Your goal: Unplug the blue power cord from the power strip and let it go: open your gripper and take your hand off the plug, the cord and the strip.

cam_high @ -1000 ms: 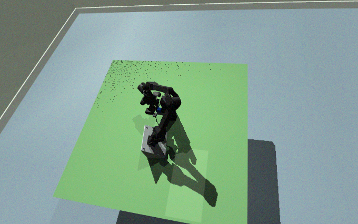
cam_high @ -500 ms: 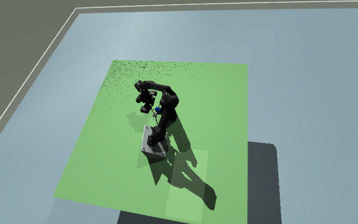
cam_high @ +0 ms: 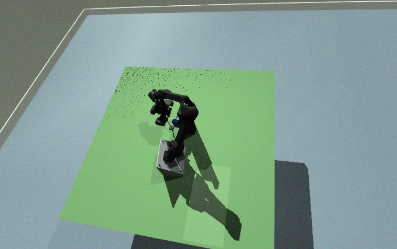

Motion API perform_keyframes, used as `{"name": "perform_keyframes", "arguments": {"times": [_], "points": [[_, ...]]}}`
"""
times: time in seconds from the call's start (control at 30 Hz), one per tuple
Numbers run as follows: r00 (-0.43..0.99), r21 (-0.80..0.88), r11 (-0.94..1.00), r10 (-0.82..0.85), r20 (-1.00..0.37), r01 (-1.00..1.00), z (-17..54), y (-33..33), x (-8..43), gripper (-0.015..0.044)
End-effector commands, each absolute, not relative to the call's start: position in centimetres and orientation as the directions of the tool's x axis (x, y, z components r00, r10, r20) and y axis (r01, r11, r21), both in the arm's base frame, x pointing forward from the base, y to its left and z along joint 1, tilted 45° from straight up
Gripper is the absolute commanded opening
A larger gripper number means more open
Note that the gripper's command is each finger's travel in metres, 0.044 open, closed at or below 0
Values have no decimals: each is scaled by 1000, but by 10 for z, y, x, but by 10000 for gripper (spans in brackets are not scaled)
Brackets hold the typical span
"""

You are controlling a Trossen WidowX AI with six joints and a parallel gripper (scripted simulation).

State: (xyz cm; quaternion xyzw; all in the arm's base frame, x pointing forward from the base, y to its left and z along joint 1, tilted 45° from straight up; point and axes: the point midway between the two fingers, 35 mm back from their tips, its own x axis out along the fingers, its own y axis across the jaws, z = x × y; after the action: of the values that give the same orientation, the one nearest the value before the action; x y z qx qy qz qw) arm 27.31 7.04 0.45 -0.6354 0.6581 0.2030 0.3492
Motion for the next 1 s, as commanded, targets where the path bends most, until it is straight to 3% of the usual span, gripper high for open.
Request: {"name": "perform_keyframes", "arguments": {"times": [0.0, 0.97], "points": [[57, -178, 104, -693, -719, -979, 8, 70, 274, 160], [56, -177, 103, -695, -717, -979, 37, 39, 264, 160]]}}
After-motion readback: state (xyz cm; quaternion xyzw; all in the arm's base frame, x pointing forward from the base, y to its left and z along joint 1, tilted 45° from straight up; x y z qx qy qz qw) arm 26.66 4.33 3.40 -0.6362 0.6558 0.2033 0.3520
